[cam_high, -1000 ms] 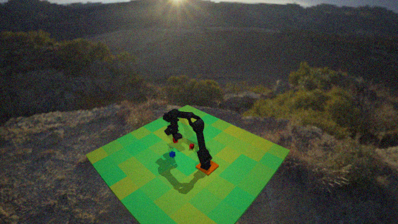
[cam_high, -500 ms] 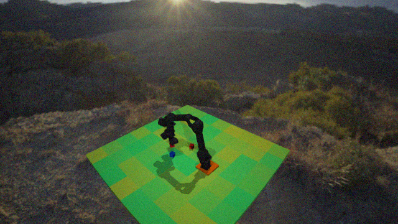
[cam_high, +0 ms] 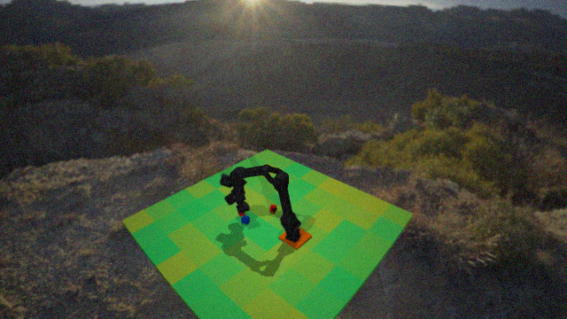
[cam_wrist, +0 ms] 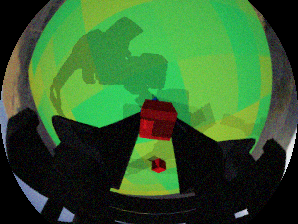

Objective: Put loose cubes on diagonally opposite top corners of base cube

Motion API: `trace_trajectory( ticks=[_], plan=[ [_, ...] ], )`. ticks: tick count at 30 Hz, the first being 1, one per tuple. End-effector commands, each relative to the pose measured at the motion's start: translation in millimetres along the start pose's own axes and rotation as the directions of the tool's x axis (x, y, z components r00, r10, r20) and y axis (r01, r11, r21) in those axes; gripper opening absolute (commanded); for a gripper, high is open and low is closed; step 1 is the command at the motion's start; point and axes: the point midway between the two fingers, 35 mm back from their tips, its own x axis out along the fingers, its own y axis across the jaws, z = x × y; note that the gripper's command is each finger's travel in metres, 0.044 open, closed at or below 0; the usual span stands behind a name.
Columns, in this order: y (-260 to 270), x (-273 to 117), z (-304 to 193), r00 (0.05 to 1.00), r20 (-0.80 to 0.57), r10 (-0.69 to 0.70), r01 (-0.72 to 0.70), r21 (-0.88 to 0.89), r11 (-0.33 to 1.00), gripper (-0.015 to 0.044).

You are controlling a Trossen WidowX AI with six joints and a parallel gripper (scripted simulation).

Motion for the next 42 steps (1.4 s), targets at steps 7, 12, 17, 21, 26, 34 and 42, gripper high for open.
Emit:
trace_trajectory(
  ticks=[7,12,17,21,26,34,42],
  plan=[
    [1.8,0.9,2.0,1.0,0.0,-0.005,0.005,0.011,1.0,0.0105],
    [1.7,3.7,2.1,1.0,0.0,-0.005,0.005,0.012,1.0,0.0105],
    [1.4,13.4,2.2,1.0,0.0,-0.005,0.005,0.012,1.0,0.0105],
    [1.4,21.1,2.1,1.0,0.0,-0.005,0.005,0.012,1.0,0.0105],
    [1.5,27.7,1.9,1.0,0.0,-0.005,0.005,0.012,1.0,0.0105],
    [1.5,27.7,1.9,1.0,0.0,-0.005,0.005,0.012,1.0,0.0105],
    [1.5,29.2,1.9,1.0,0.0,-0.005,0.005,0.012,1.0,0.0105]
  ],
)
